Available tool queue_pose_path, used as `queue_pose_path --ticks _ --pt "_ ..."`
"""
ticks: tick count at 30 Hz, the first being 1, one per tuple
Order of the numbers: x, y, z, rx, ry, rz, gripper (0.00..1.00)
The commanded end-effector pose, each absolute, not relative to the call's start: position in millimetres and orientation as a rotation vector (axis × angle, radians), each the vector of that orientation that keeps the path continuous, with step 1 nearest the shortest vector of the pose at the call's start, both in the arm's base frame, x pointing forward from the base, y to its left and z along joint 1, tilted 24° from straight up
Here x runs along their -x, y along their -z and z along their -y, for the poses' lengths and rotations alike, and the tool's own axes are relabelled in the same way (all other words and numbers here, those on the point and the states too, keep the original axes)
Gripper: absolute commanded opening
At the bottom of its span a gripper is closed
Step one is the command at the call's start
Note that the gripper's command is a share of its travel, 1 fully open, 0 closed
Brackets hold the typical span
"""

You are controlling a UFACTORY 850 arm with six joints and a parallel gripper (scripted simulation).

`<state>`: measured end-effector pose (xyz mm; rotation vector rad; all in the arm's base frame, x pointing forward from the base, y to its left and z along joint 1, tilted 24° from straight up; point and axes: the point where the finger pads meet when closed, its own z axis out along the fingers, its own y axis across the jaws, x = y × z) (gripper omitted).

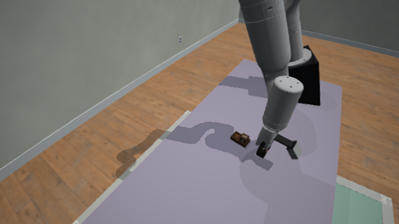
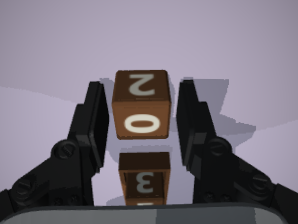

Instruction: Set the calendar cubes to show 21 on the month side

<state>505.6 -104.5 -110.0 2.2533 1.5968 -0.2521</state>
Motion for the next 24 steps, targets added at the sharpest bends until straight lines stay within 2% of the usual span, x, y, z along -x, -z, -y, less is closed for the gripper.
queue_pose_path --ticks 1,12,13,24 --pt "-506.3 109.5 104.3 -2.253 0.251 -1.597 0.47" --pt "-506.3 109.5 104.3 -2.253 0.251 -1.597 0.47" --pt "-506.3 109.5 104.3 -2.253 0.251 -1.597 0.27" --pt "-506.3 109.5 104.3 -2.253 0.251 -1.597 0.27"
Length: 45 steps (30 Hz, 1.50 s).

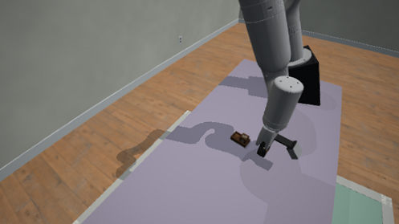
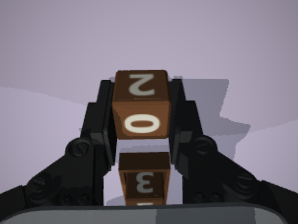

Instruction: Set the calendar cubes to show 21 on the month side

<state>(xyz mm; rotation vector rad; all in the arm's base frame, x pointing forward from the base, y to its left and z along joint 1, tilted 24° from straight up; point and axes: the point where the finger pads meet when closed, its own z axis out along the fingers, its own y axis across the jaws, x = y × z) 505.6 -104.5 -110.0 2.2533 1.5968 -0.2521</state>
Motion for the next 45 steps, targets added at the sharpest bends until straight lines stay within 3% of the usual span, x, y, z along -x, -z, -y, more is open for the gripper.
queue_pose_path --ticks 1,25,45 --pt "-506.3 109.5 104.3 -2.253 0.251 -1.597 0.27" --pt "-506.2 107.7 103.5 -2.253 0.251 -1.597 0.27" --pt "-499.8 19.1 65.5 -2.253 0.251 -1.597 0.27"
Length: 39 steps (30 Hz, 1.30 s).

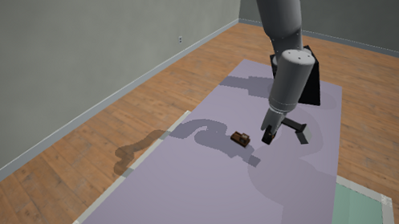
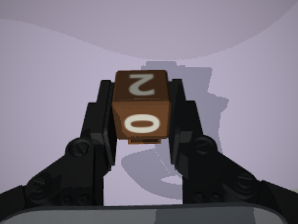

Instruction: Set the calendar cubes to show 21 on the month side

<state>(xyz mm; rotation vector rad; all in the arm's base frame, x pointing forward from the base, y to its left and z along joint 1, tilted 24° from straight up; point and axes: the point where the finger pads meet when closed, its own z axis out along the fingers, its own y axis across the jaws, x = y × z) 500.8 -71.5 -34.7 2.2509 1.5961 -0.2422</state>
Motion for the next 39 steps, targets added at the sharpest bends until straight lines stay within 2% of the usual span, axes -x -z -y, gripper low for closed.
queue_pose_path --ticks 1,12,17,22,39 --pt "-499.8 18.2 65.1 -2.253 0.251 -1.597 0.27" --pt "-499.4 17.2 66.2 -2.253 0.25 -1.597 0.27" --pt "-477.1 -14.6 129.6 -2.252 0.249 -1.598 0.27" --pt "-460.3 -30.7 161.3 -2.251 0.25 -1.599 0.27" --pt "-455.9 -33.7 168.9 -2.25 0.251 -1.599 0.27"
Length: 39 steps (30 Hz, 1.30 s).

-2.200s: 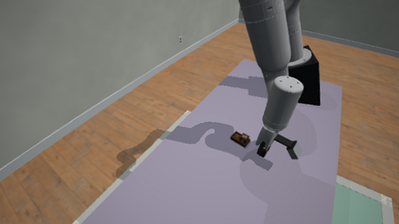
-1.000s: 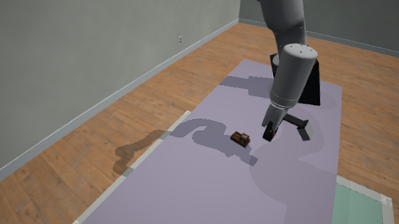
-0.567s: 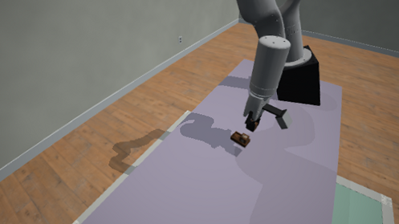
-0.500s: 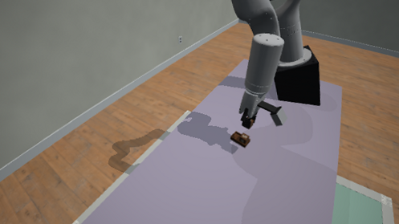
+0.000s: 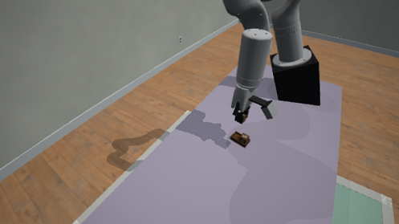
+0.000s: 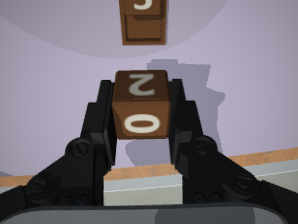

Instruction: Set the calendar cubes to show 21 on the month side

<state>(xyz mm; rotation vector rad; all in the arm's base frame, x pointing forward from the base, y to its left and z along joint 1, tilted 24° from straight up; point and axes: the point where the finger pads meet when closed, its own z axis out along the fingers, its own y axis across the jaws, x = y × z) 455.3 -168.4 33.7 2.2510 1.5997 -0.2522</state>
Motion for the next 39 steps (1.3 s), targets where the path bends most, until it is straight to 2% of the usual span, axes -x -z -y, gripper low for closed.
queue_pose_path --ticks 1,39 --pt "-455.9 -33.7 168.9 -2.25 0.251 -1.599 0.27" --pt "-461.2 25.5 194.5 -2.251 0.251 -1.599 0.27"
